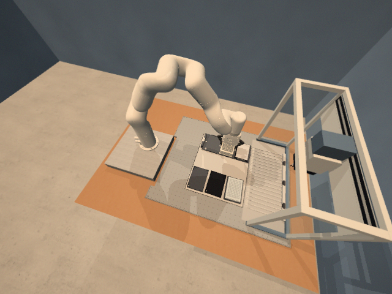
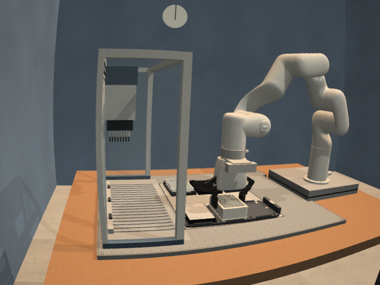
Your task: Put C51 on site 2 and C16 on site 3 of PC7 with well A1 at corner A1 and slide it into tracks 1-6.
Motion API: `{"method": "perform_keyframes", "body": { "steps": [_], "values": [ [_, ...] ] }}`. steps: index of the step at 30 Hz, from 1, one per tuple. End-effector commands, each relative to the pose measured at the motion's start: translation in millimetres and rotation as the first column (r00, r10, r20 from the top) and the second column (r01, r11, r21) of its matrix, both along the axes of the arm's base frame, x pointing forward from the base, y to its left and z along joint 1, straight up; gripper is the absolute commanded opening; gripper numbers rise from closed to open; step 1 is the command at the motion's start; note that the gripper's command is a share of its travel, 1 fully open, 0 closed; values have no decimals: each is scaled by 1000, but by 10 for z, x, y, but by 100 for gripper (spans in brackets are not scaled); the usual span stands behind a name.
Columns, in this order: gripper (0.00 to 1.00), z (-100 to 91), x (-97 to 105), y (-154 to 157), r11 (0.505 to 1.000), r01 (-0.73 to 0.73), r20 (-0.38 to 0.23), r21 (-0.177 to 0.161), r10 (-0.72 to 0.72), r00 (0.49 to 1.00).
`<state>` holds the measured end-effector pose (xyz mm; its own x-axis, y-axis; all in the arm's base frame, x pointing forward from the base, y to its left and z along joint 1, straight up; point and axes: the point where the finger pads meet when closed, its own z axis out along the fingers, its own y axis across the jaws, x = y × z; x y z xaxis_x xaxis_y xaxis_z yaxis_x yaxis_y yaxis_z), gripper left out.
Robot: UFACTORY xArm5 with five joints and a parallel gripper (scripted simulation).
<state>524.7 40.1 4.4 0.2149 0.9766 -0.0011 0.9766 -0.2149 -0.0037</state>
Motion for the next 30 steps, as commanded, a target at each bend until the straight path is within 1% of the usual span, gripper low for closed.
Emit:
{"method": "perform_keyframes", "body": {
  "steps": [1, 13, 16, 18, 30],
  "values": [
    [100, 16, 15, 1, 1000, 0, 4, 0, 0, 1000],
    [100, 16, 15, 1, 1000, 0, 4, 0, 0, 1000],
    [100, 66, 15, 1, 1000, 0, 4, 0, 0, 1000],
    [100, 66, 15, 1, 1000, 0, 4, 0, 0, 1000],
    [100, 267, 16, 1, 1000, 0, 4, 0, 0, 1000]
  ]
}}
